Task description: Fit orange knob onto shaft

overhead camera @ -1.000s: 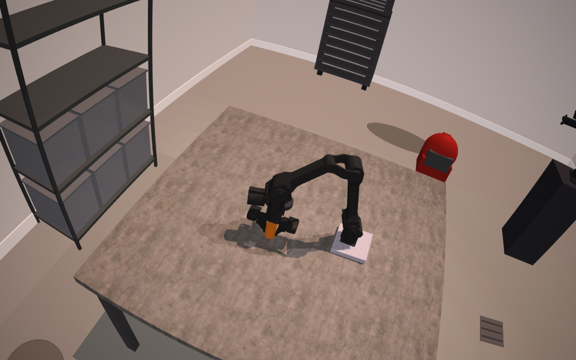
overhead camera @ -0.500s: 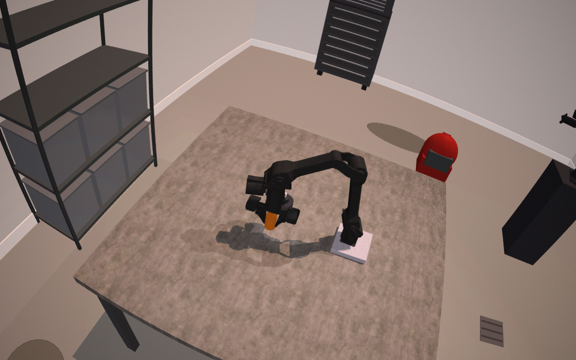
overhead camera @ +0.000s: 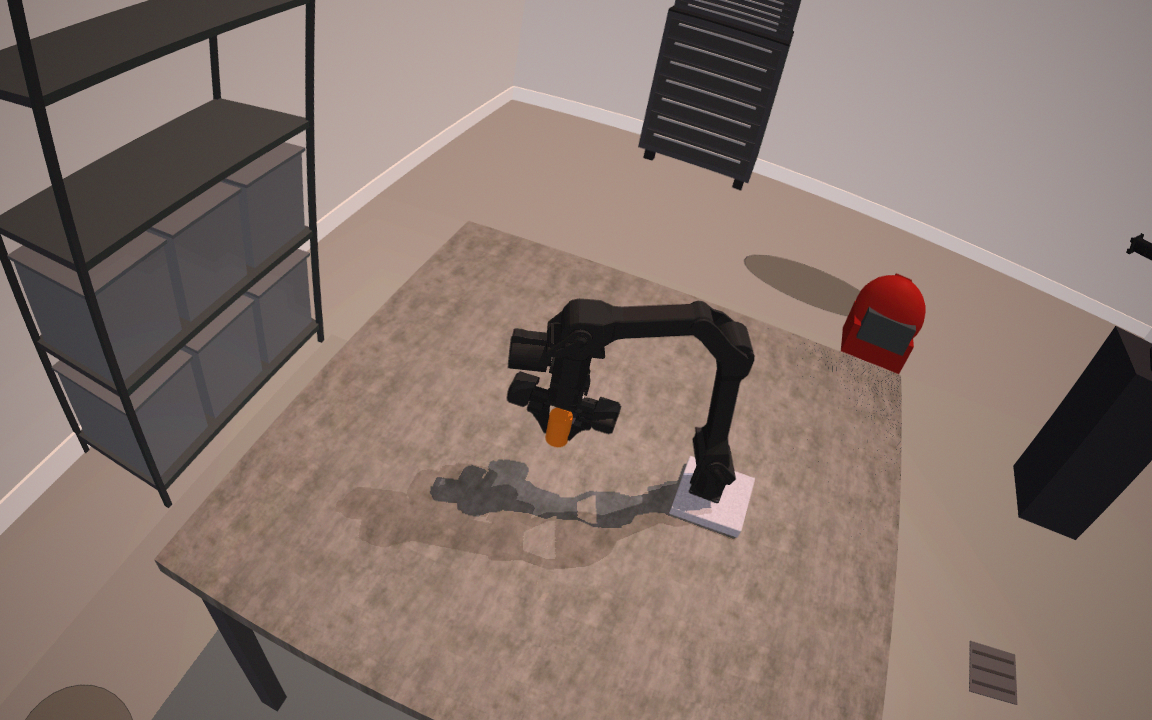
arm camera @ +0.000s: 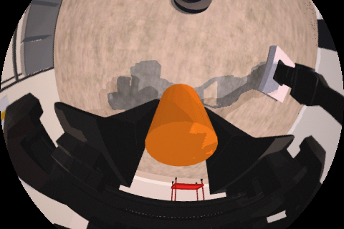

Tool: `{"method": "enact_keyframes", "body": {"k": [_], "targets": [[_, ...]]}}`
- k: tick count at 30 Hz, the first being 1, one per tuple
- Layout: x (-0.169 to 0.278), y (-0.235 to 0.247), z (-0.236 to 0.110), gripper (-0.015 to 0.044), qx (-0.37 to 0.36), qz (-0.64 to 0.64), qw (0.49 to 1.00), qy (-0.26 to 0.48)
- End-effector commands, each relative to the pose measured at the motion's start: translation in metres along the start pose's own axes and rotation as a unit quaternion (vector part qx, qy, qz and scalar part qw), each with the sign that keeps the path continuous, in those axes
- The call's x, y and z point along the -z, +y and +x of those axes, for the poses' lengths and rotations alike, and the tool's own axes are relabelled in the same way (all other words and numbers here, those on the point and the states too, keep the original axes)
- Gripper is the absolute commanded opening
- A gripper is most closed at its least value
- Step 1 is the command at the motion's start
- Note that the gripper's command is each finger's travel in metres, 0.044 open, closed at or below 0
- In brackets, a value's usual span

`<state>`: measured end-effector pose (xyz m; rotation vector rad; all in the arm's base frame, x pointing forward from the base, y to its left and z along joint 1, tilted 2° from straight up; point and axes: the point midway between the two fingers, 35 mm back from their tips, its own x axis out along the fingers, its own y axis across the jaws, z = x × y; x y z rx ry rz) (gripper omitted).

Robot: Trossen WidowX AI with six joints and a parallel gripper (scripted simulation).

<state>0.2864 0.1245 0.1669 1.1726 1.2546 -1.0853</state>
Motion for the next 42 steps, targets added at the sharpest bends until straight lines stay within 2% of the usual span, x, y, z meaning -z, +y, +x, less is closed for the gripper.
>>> {"method": "enact_keyframes", "body": {"k": [1, 6, 23, 42], "targets": [[0.000, -0.001, -0.007, 0.0000, -0.002, 0.002, 1.000, -0.001], [-0.001, -0.003, -0.009, 0.0000, -0.022, 0.001, 1.000, -0.001], [-0.005, -0.018, -0.035, 0.0000, -0.166, -0.002, 0.986, -0.002], [-0.011, -0.037, -0.070, 0.0000, -0.341, -0.005, 0.940, -0.004]]}}
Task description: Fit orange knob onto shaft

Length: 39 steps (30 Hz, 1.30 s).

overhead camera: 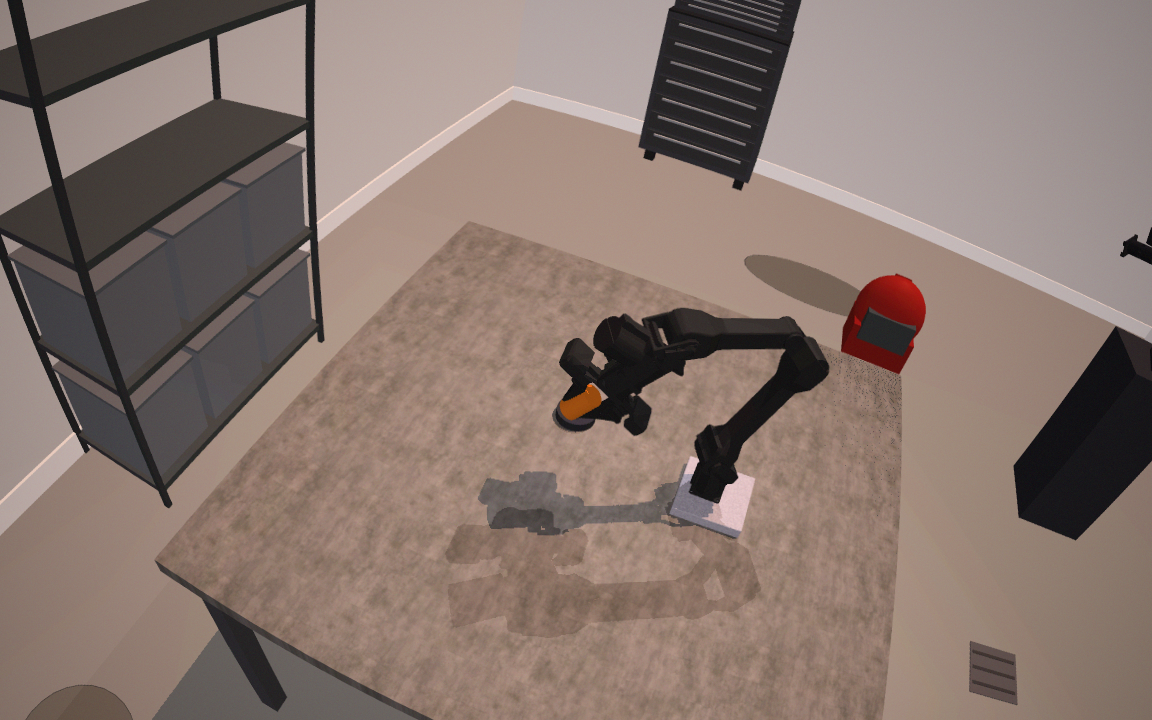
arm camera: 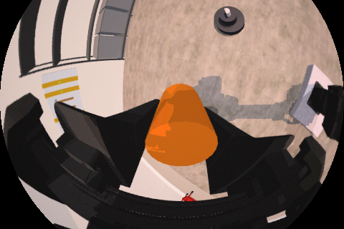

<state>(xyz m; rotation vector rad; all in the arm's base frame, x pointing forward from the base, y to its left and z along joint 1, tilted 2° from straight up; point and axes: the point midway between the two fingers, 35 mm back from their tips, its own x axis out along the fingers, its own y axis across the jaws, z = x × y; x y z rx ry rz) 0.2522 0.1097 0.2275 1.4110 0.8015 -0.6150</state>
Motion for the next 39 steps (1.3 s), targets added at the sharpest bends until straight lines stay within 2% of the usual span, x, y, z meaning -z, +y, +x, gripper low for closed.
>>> {"method": "enact_keyframes", "body": {"k": [1, 13, 21, 31, 39], "targets": [[-0.002, 0.002, -0.010, 0.0000, -0.049, 0.003, 0.999, -0.001], [-0.007, 0.004, -0.035, 0.0000, -0.163, 0.010, 0.987, 0.000], [-0.007, 0.003, -0.036, 0.0000, -0.171, 0.010, 0.985, 0.000], [-0.007, 0.000, -0.034, 0.0000, -0.222, 0.010, 0.975, 0.000], [-0.006, 0.000, -0.033, 0.0000, -0.204, 0.010, 0.979, 0.001]]}}
